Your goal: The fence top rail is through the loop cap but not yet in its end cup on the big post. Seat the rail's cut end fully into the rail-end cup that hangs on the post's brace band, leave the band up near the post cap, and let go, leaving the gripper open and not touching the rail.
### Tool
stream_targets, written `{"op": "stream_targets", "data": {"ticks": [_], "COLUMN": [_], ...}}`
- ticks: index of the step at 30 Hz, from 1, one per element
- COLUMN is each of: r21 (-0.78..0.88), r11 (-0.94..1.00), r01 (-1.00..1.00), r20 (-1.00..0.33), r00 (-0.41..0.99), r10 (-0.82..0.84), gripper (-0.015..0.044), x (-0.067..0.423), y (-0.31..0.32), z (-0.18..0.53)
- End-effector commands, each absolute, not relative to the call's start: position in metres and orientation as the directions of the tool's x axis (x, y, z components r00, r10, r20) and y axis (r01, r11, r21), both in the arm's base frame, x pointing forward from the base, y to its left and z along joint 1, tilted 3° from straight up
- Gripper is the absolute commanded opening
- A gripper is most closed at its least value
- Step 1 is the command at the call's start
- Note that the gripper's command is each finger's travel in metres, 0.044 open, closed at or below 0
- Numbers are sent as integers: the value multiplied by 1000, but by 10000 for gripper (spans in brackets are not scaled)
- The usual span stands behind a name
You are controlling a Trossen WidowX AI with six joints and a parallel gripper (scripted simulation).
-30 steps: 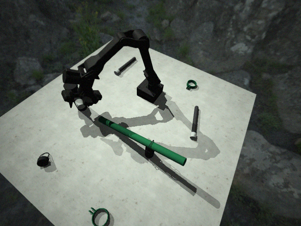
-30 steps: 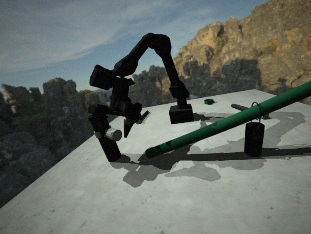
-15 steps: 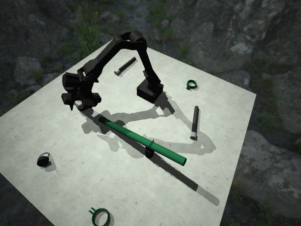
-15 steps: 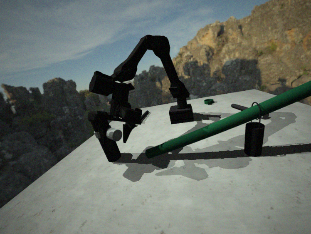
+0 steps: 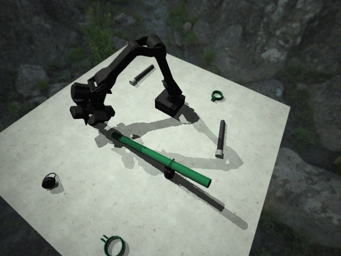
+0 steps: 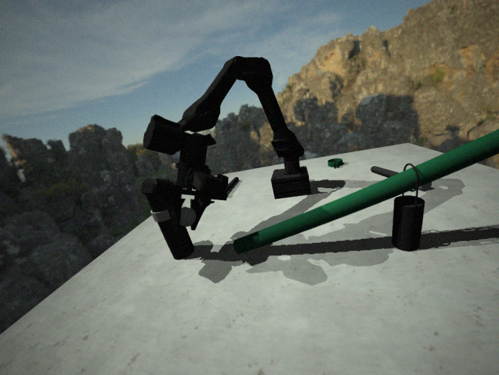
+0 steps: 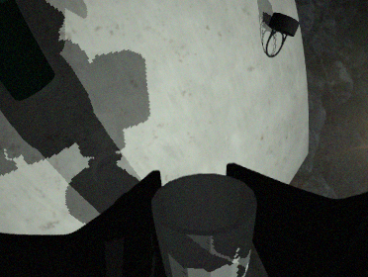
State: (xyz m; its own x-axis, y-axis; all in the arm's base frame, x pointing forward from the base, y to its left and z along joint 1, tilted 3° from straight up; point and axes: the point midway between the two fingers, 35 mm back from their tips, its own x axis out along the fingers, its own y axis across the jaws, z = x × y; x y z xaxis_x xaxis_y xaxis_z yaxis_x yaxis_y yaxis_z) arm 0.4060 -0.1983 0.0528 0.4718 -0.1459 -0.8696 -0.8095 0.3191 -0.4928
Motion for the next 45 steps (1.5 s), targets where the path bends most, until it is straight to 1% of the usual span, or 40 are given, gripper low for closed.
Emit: {"op": "stream_targets", "data": {"ticks": [1, 45], "r21": [-496, -502], "r11": [287, 24], "r01": [-820, -865], "r20": [-868, -865], "r00": [480, 502], "r10": [-129, 21], "gripper": [0, 0], "x": [403, 374], "y": [-198, -194], "z": [53, 53]}}
